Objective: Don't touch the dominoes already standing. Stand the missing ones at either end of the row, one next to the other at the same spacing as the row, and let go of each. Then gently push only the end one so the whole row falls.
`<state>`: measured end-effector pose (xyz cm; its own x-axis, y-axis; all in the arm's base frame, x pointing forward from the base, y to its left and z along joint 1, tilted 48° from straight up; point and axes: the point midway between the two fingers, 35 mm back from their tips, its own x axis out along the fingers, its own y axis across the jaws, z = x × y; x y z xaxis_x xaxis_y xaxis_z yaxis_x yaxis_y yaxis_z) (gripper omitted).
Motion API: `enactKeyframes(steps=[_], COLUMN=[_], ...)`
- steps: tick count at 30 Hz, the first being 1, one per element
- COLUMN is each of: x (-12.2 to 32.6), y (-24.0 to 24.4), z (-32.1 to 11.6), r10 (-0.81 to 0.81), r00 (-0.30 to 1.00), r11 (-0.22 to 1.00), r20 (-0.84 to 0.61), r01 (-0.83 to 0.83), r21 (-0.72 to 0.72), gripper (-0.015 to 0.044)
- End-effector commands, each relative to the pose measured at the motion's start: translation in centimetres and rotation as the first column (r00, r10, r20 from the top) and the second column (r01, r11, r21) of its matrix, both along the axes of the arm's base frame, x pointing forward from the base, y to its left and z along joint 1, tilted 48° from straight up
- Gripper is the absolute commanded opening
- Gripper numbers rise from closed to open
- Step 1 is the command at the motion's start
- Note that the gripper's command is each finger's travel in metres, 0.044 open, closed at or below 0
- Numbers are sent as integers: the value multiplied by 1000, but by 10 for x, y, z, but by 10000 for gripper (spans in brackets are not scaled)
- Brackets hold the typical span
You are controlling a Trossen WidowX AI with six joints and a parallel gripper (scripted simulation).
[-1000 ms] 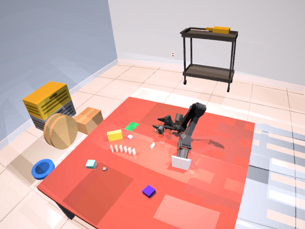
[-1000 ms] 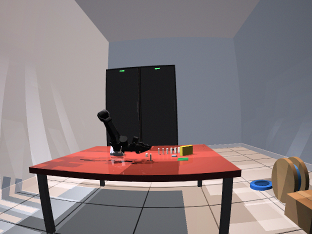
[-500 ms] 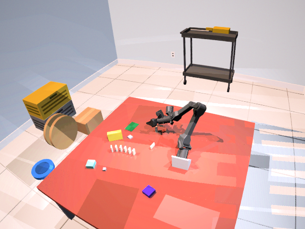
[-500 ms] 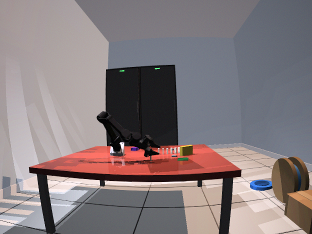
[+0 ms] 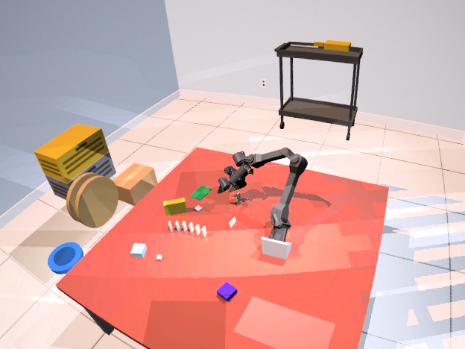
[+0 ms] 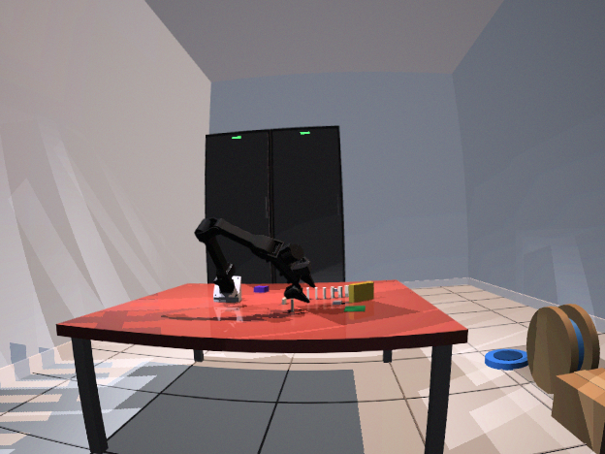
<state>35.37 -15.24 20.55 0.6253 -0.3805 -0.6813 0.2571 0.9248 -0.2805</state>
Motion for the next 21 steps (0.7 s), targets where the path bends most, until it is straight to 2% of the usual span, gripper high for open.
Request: enactKeyframes(steps=[1, 7, 21], x=[-35, -53, -53], y=[25, 29, 30], z=[23, 44, 45], r10=[-232, -306, -311], r00=[863, 763, 758], r11=[958, 908, 904], r20=[-448, -569, -574], r01=[124, 54, 49], r21=[-257, -415, -425], gripper=[440, 440, 440])
